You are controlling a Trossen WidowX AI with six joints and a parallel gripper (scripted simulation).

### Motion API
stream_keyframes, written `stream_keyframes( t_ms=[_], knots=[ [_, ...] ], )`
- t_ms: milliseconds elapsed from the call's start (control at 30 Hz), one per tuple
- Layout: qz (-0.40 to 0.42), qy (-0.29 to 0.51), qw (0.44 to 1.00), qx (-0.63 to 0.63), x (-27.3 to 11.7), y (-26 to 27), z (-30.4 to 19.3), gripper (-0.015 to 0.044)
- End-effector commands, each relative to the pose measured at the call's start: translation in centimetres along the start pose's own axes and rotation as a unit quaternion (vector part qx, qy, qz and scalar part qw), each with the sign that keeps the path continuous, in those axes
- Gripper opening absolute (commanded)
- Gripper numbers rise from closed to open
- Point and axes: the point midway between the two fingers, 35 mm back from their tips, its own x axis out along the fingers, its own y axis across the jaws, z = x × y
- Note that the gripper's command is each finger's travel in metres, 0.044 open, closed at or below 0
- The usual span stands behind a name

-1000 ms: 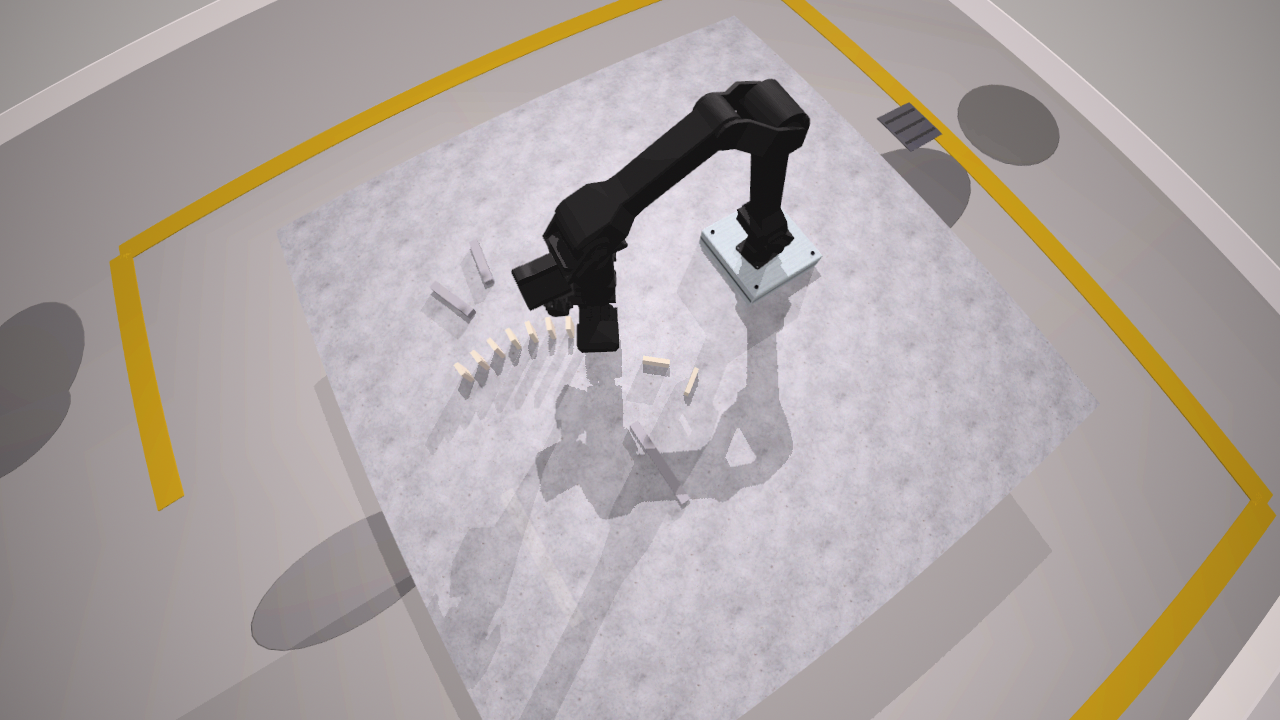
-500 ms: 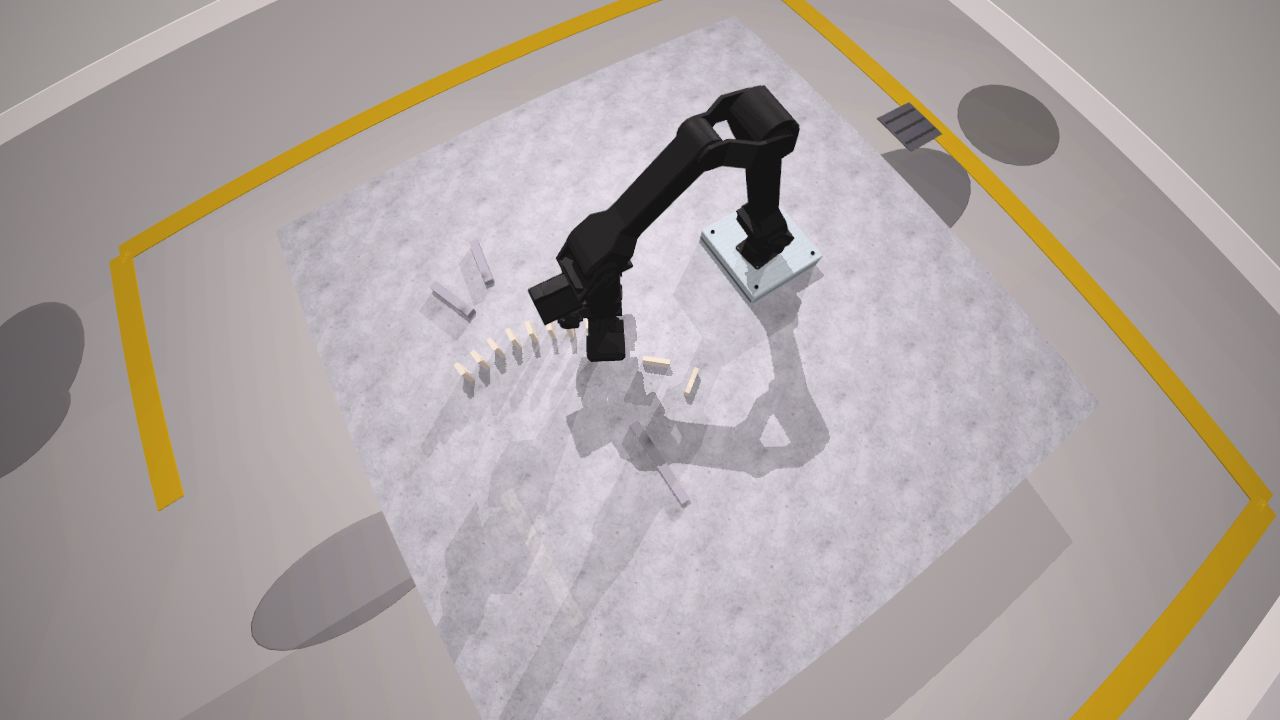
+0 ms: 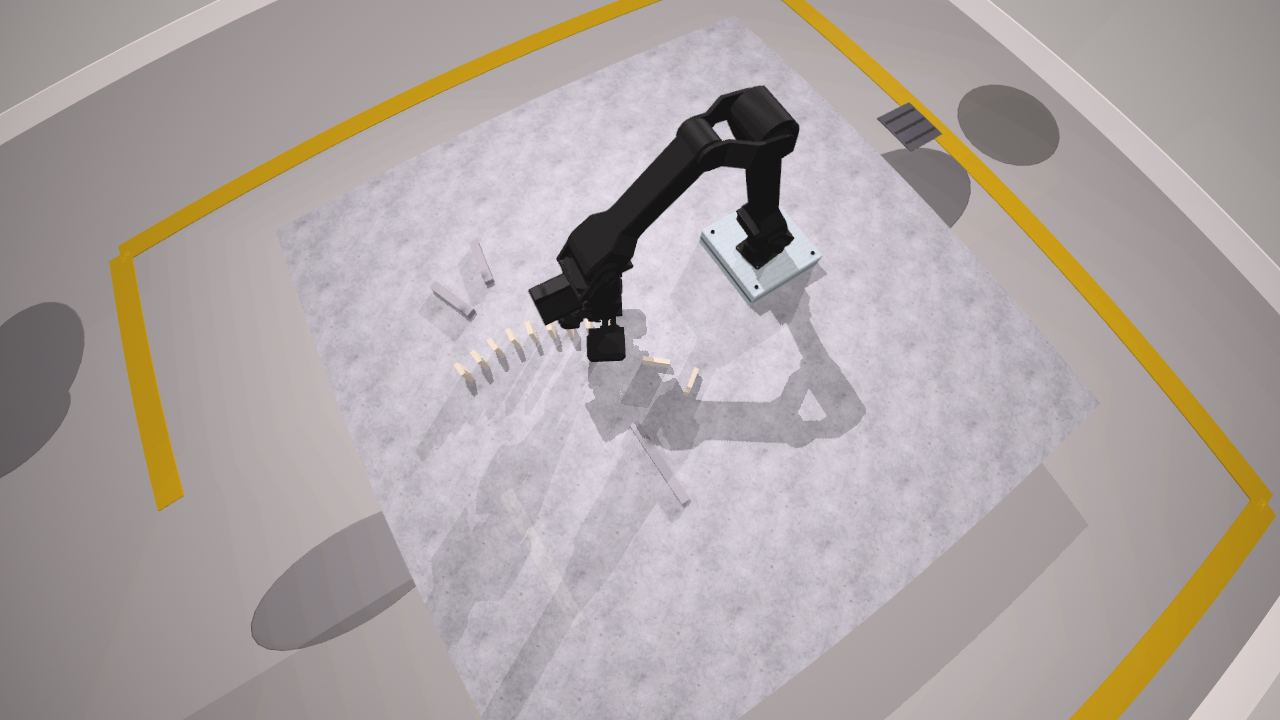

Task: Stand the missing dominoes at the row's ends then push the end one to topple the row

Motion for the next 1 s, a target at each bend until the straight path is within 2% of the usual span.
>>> stream_keyframes(
  t_ms=[0,133,267,500,600,767,967],
  knots=[
    [-0.001,0.001,1.0,0.0,0.1,0.0,-0.1,0.0343],
    [-0.001,0.001,1.0,0.0,0.1,0.0,-0.1,0.044],
    [-0.001,0.001,1.0,0.0,-0.8,0.1,0.1,0.044],
    [0.0,0.0,1.0,0.0,-10.9,0.2,0.4,0.044],
    [0.0,0.0,1.0,0.0,-13.0,0.0,0.0,0.044],
    [0.0,0.0,1.0,0.01,-12.3,0.8,-0.4,0.044],
    [0.002,0.003,0.996,0.093,-6.2,6.5,-5.8,0.044]
  ],
)
